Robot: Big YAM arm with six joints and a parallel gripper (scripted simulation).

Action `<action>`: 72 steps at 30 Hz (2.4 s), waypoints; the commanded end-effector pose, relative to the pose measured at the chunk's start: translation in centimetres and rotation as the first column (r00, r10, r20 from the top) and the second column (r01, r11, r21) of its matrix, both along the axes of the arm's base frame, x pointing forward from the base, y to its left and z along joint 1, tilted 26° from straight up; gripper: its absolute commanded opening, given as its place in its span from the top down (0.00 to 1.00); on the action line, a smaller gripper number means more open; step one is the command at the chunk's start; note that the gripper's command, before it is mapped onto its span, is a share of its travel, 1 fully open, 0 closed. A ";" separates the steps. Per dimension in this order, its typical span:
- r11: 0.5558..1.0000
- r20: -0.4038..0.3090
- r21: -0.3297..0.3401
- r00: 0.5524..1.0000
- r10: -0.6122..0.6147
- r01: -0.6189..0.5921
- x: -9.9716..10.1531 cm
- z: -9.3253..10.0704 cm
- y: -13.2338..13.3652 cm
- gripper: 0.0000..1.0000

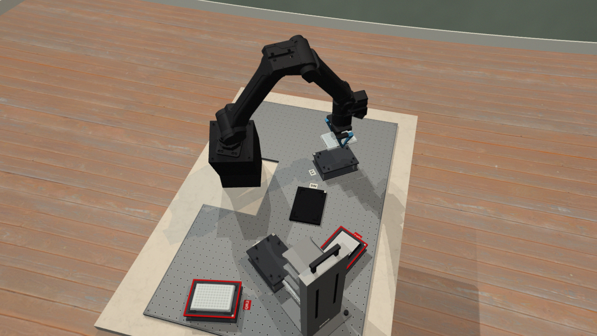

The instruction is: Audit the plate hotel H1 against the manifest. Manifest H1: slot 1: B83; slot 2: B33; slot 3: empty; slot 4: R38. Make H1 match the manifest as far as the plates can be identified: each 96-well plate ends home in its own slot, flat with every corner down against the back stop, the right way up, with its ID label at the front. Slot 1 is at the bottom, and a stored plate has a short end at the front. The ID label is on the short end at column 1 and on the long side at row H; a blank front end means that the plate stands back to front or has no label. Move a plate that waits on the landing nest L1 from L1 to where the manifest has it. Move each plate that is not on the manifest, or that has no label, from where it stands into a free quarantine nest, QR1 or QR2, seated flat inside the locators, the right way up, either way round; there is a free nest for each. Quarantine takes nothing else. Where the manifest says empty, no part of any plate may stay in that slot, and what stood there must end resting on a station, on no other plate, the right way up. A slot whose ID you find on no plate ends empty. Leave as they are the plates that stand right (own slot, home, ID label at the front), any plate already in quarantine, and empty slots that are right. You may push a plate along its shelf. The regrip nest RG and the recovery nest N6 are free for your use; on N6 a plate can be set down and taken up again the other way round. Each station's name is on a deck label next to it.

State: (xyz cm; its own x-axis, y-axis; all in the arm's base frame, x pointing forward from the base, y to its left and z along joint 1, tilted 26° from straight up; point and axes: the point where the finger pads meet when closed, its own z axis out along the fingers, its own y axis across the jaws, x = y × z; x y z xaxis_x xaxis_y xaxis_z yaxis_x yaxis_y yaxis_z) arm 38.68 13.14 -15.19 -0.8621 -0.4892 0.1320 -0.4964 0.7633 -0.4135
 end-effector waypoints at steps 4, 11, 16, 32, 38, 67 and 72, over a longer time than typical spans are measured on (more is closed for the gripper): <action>1.000 0.013 0.007 1.000 -0.007 0.007 0.6 1.2 1.3 0.14; 1.000 0.044 0.027 0.999 0.000 -0.001 1.5 4.0 3.2 0.14; 1.000 0.023 0.015 1.000 -0.006 0.006 0.8 4.4 3.1 0.14; 1.000 0.027 0.019 1.000 -0.007 0.006 0.6 7.9 4.9 0.14; 0.998 0.026 0.008 0.998 -0.061 0.061 -0.3 8.7 2.5 0.14; 0.957 0.134 0.052 0.947 -0.291 0.286 1.7 12.0 -5.3 0.14; 0.956 0.157 0.069 0.943 -0.292 0.285 2.6 13.4 -5.9 0.14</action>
State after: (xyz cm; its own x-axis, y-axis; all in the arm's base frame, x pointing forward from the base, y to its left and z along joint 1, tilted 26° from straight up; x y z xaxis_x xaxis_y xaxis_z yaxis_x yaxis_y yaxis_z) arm 39.76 7.34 -3.37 -0.9794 -0.2019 0.0092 -0.1854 0.8795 -0.4384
